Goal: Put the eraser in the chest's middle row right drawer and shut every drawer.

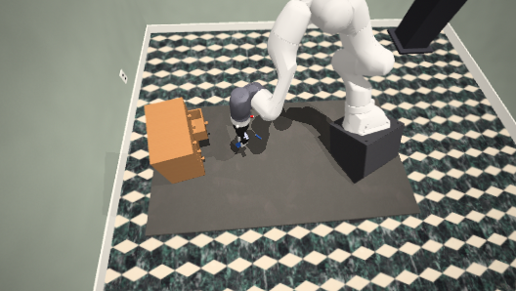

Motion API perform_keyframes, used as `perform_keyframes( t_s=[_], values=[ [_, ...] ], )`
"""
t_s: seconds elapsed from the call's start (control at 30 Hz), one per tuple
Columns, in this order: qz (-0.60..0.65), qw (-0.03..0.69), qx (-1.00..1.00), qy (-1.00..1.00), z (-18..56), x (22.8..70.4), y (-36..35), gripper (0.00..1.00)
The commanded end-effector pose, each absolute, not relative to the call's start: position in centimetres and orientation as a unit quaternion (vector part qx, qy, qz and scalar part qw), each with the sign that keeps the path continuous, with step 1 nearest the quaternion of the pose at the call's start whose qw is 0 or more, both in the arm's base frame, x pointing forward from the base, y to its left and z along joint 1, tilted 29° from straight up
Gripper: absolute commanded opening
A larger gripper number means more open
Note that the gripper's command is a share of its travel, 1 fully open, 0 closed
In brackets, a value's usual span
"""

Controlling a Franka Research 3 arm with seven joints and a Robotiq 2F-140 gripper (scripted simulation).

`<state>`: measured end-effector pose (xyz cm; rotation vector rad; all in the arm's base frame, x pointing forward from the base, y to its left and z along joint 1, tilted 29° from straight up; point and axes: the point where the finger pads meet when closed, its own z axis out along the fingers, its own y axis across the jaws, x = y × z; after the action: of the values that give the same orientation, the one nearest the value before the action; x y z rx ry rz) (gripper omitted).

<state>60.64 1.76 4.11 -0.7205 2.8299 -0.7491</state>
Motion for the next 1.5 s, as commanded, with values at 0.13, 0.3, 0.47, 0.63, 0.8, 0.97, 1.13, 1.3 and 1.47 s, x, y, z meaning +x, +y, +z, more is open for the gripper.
perform_keyframes(
  t_s=[0.13, 0.3, 0.47, 0.63, 0.8, 0.97, 1.13, 1.3, 1.47],
  values=[
    [-0.244, 0.071, -0.205, 0.945, 5.6, 61.2, -1.4, 0.2],
    [-0.242, 0.076, -0.181, 0.95, 6.8, 61.4, -3.9, 0.2],
    [-0.24, 0.08, -0.161, 0.954, 7.7, 61.5, -6.0, 0.2],
    [-0.239, 0.082, -0.15, 0.956, 8.2, 61.6, -7.0, 0.2],
    [-0.238, 0.085, -0.137, 0.958, 8.7, 61.5, -8.3, 0.2],
    [-0.237, 0.087, -0.129, 0.959, 9.1, 61.5, -9.2, 0.2],
    [-0.237, 0.087, -0.125, 0.96, 9.3, 61.5, -9.6, 0.2],
    [-0.236, 0.088, -0.122, 0.96, 9.4, 61.5, -9.9, 0.2],
    [-0.236, 0.088, -0.122, 0.96, 9.4, 61.5, -10.0, 0.2]
  ],
)
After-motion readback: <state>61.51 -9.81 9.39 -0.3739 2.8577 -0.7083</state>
